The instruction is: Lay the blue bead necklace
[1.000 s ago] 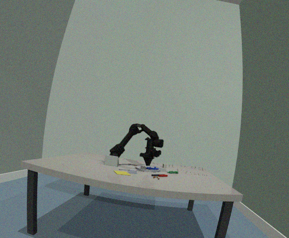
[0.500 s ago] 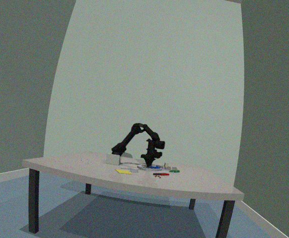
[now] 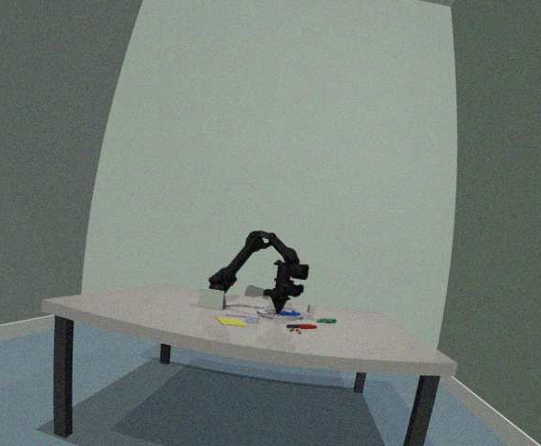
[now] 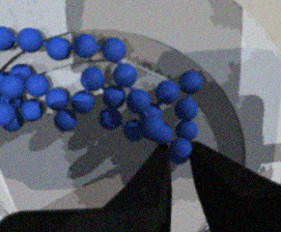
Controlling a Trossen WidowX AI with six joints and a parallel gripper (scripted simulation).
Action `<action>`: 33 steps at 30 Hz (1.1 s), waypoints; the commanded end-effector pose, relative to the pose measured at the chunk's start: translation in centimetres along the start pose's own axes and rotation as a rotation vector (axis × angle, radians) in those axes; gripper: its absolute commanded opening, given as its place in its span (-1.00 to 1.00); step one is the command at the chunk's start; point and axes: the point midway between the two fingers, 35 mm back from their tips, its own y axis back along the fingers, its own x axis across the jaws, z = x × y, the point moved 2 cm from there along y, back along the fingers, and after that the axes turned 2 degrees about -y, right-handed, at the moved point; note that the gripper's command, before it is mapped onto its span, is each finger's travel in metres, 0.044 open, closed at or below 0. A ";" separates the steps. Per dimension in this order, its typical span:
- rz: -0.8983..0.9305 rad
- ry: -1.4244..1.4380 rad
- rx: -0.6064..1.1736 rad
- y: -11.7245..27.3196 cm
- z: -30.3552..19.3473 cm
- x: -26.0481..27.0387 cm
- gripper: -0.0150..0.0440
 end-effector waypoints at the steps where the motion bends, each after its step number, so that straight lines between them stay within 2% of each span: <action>1: 0.000 0.000 0.000 0.0 0.0 0.0 -0.49; 33: 0.005 -0.008 0.006 1.3 -0.8 -0.8 -0.49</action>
